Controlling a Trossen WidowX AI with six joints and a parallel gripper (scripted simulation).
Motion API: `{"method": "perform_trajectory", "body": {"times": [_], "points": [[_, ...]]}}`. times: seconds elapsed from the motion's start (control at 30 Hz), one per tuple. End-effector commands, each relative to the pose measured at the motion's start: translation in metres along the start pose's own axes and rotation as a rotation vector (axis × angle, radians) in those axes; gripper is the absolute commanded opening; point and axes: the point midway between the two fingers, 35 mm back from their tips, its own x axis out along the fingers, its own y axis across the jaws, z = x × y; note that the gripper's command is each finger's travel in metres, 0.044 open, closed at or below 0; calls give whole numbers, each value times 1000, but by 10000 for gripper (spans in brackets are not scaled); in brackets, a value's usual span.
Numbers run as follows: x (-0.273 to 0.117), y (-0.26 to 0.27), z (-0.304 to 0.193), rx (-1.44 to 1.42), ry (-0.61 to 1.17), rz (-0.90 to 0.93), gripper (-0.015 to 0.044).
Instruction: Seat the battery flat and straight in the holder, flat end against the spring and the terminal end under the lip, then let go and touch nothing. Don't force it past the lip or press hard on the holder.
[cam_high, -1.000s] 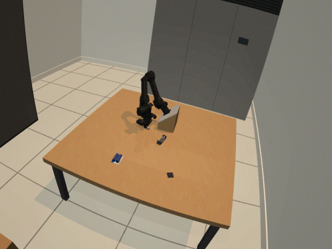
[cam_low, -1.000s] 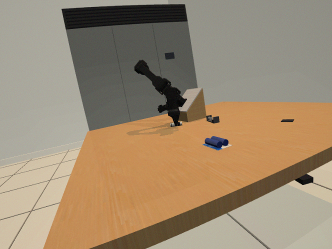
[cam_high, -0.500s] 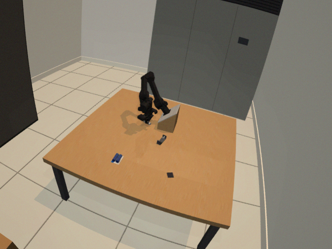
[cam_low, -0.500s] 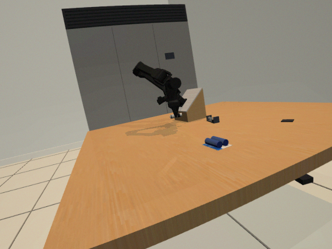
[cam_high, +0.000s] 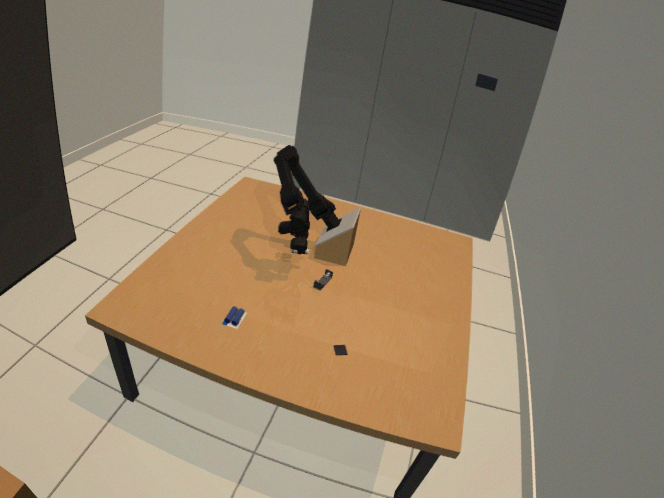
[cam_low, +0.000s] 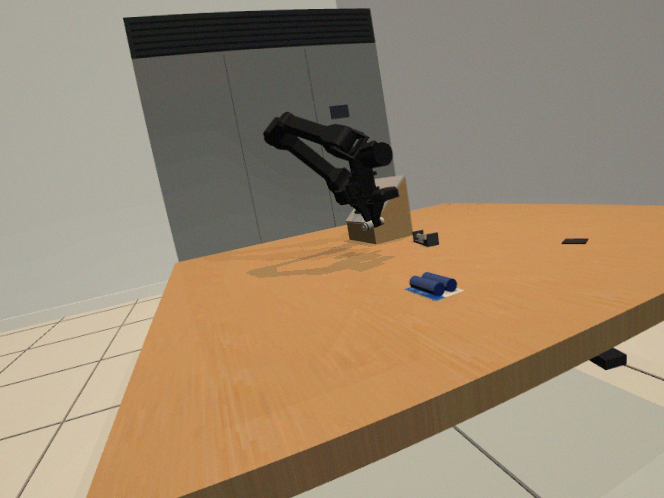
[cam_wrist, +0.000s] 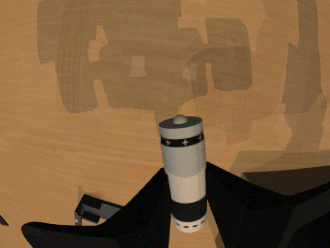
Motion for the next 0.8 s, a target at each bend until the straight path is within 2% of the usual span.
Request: {"method": "perform_trajectory", "body": {"times": [0.0, 0.63, 0.77], "points": [[-3, 16, -10, -158, 0, 1, 70], [-7, 86, -100, -1067, -39, -4, 70], [-7, 89, -108, -1133, -44, -5, 70]]}}
